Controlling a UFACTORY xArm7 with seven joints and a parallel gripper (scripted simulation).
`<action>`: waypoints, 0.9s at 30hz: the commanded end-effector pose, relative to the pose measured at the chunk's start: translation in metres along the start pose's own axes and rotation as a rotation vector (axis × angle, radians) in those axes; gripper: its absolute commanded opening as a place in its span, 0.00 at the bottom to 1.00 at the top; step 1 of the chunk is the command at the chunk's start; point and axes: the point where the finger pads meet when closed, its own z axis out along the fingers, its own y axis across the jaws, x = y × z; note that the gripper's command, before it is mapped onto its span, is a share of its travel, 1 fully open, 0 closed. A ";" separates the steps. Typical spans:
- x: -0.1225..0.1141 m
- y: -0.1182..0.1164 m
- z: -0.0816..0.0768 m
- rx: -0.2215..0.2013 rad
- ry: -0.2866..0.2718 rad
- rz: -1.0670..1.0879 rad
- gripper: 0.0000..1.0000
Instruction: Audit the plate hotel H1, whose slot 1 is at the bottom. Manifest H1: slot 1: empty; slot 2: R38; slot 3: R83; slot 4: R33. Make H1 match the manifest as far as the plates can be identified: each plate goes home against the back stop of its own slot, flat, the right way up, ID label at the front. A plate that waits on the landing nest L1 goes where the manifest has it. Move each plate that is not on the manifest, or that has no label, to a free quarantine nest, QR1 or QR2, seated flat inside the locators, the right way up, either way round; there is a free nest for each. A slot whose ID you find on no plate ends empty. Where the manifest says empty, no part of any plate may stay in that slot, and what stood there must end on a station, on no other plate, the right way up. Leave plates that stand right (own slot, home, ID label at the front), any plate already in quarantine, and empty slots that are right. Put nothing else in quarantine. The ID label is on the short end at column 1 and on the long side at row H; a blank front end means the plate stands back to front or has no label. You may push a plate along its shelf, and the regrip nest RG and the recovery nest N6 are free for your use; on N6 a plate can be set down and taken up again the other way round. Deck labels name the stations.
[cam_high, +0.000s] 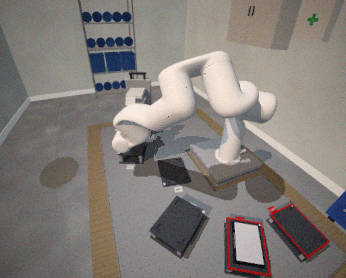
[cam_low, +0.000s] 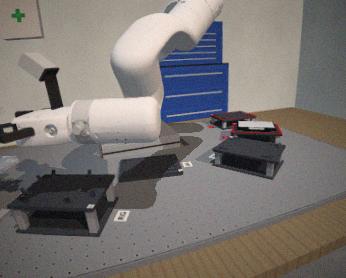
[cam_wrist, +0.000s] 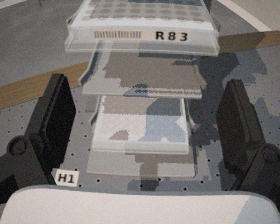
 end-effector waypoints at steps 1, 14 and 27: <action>0.001 -0.001 0.000 -0.001 0.000 0.003 1.00; 0.001 -0.001 -0.024 -0.001 0.000 0.003 1.00; -0.015 -0.001 -0.030 -0.001 0.000 0.003 1.00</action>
